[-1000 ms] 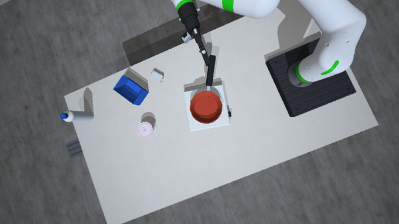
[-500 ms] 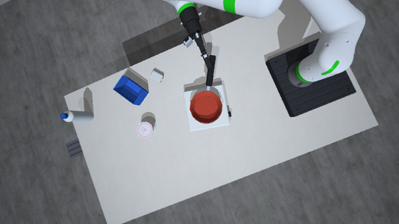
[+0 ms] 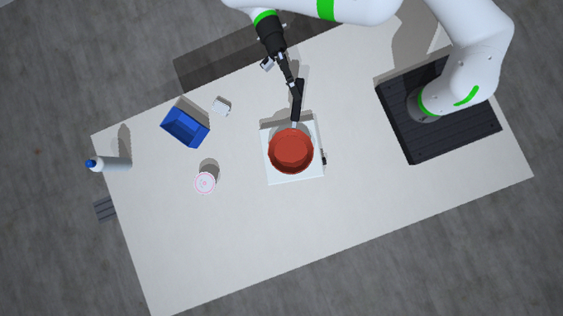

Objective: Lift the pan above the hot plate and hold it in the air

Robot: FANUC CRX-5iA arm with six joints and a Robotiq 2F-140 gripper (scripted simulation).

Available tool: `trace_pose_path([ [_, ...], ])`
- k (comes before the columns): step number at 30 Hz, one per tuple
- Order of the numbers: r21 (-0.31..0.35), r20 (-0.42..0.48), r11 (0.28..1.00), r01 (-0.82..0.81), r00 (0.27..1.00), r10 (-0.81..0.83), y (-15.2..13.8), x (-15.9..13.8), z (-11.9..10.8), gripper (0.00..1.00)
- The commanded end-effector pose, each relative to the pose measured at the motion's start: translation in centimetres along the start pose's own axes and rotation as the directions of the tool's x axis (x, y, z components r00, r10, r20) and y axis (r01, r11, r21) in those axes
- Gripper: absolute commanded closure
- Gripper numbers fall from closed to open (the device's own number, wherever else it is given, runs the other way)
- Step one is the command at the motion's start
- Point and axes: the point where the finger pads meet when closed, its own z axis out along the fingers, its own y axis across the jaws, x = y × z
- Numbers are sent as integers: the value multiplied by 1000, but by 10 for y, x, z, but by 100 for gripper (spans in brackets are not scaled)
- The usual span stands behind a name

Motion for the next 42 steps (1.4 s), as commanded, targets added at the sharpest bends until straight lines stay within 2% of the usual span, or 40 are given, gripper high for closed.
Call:
trace_pose_path([
  [1, -2, 0, 1000, 2, 1000, -2, -1, 0, 3, 59],
  [21, -2, 0, 1000, 2, 1000, -2, -1, 0, 19, 59],
  [42, -2, 0, 1000, 2, 1000, -2, -1, 0, 21, 59],
])
